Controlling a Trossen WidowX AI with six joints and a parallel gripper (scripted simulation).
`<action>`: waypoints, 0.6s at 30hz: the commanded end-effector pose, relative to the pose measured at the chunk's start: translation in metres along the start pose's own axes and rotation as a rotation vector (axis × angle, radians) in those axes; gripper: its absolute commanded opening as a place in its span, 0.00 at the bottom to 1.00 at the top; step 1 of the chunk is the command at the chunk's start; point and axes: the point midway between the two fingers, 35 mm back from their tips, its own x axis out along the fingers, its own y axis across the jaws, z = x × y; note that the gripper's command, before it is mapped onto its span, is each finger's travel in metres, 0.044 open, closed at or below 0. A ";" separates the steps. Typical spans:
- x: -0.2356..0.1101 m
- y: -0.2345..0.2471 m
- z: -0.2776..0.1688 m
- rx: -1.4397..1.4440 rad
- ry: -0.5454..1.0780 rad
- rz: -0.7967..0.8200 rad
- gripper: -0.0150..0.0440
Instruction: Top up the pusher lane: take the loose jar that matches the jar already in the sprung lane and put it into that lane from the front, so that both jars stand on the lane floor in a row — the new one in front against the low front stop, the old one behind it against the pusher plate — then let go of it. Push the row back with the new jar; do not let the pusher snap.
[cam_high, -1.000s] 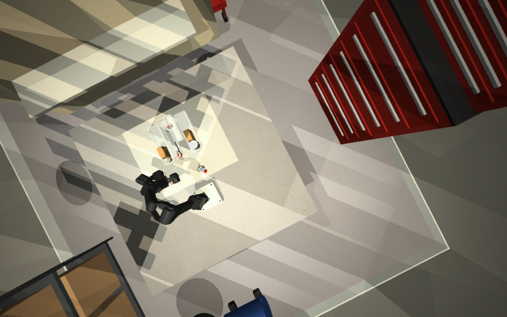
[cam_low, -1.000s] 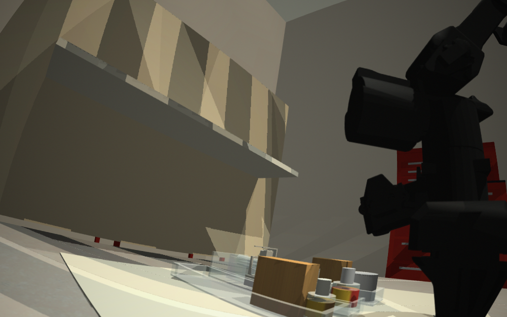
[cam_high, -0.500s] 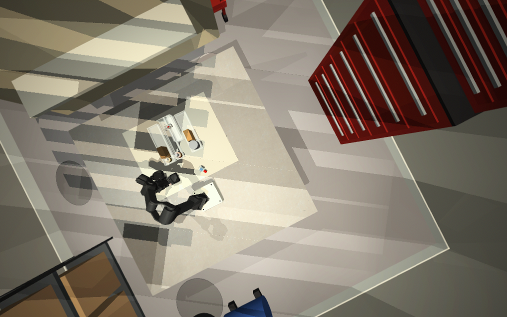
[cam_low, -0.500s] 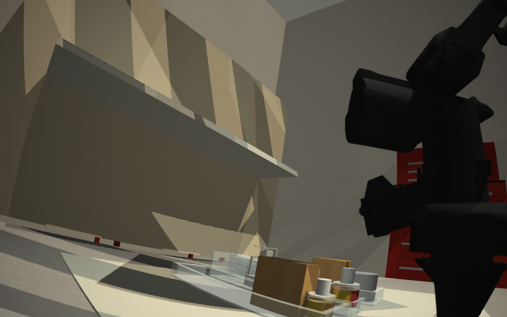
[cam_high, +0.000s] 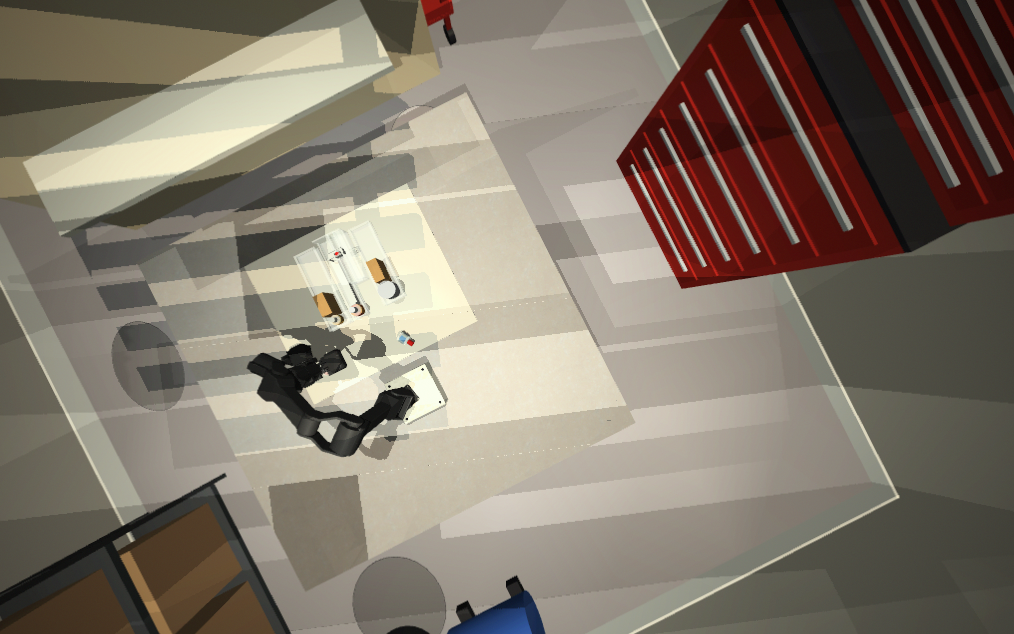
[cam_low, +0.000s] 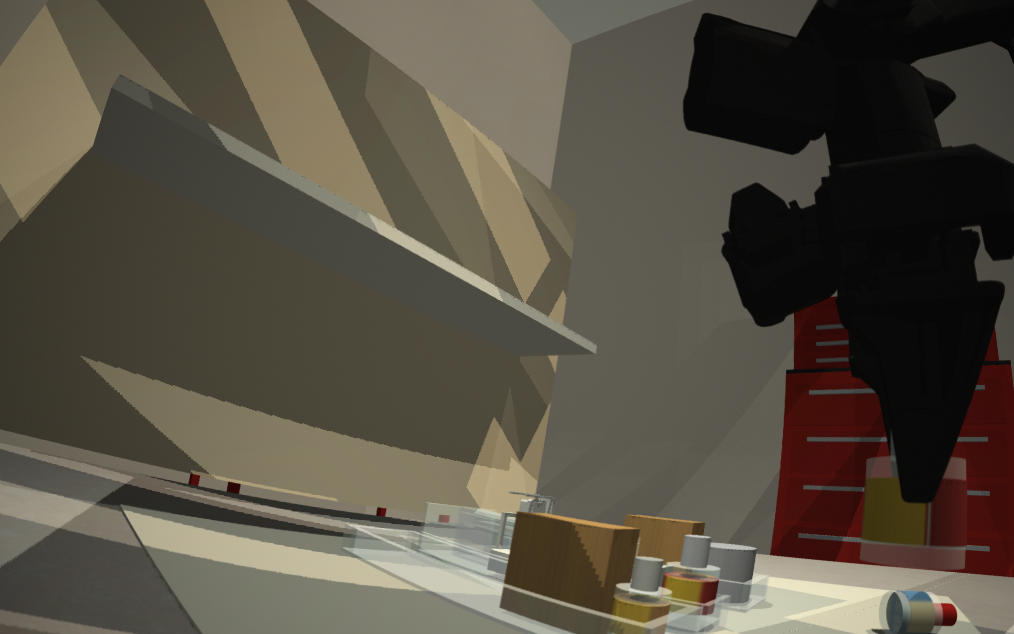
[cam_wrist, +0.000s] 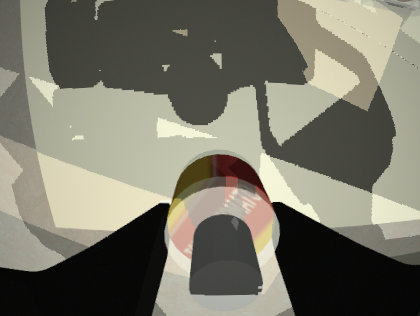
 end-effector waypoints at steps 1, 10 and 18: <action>-0.025 0.002 -0.004 0.000 -0.001 0.005 0.25; -0.024 -0.009 0.008 0.002 -0.003 0.004 0.25; -0.013 -0.037 0.037 0.007 -0.006 0.001 0.25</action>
